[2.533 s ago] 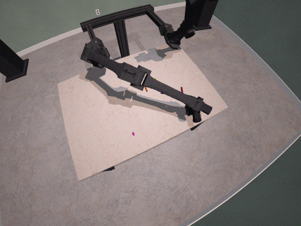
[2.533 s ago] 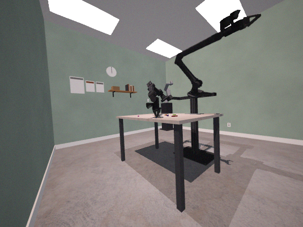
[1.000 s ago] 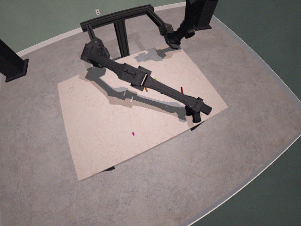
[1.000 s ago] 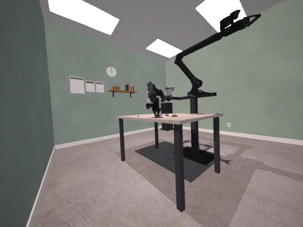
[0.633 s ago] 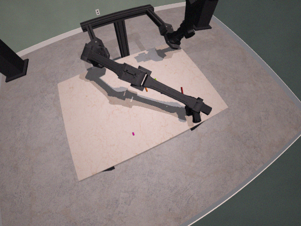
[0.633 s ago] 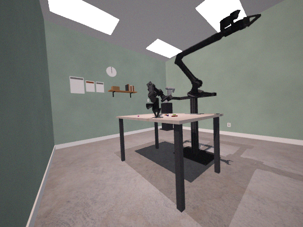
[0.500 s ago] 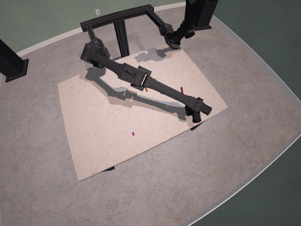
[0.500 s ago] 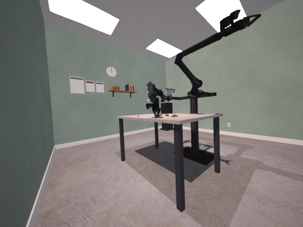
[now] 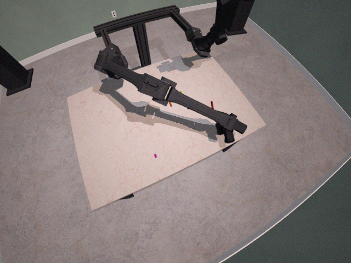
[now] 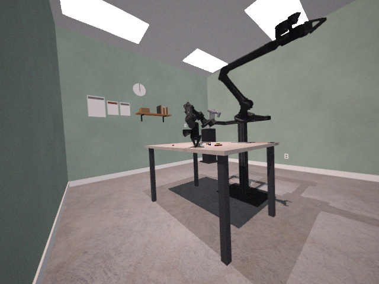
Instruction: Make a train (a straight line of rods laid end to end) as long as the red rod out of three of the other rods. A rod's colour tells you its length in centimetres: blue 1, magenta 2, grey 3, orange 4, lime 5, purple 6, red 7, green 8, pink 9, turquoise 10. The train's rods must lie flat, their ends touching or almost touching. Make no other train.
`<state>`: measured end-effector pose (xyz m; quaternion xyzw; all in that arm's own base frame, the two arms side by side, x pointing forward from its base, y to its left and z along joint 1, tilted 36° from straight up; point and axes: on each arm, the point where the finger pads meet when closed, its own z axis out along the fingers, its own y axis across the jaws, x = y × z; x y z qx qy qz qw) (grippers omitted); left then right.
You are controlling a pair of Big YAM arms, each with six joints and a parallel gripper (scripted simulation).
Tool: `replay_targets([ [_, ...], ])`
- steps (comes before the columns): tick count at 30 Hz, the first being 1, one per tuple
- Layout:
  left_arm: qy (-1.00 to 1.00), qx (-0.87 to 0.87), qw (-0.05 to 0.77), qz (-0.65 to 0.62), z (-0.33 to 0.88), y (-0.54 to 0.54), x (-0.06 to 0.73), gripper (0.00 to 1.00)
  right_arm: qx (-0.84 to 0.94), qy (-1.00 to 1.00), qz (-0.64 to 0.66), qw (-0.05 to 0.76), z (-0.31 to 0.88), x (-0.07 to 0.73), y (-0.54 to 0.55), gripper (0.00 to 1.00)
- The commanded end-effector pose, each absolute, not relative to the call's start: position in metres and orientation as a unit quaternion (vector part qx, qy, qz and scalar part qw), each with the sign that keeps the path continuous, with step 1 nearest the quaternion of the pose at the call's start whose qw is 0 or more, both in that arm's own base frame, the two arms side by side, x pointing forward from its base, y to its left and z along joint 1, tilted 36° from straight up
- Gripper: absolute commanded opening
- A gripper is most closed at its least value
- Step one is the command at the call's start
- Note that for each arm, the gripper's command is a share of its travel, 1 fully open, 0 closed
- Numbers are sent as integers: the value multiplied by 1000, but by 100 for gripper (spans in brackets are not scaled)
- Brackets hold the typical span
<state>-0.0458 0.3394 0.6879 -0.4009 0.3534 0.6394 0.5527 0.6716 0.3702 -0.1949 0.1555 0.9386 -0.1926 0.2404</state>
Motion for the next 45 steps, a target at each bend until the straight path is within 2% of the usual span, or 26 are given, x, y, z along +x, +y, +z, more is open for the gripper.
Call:
replay_targets([
  [1,351,-407,550,639,687,336,-50,100,155,939,-190,242,-199,681,370,4],
  [24,351,-407,550,639,687,336,-50,100,150,939,-180,250,-97,627,435,4],
  [27,351,-407,550,639,687,336,-50,100,155,938,-182,249,-97,632,427,4],
  [28,351,-407,550,639,687,336,-50,100,163,937,-203,232,-132,637,399,4],
  [45,351,-407,550,639,687,336,-50,100,167,937,-193,240,-124,643,405,4],
])
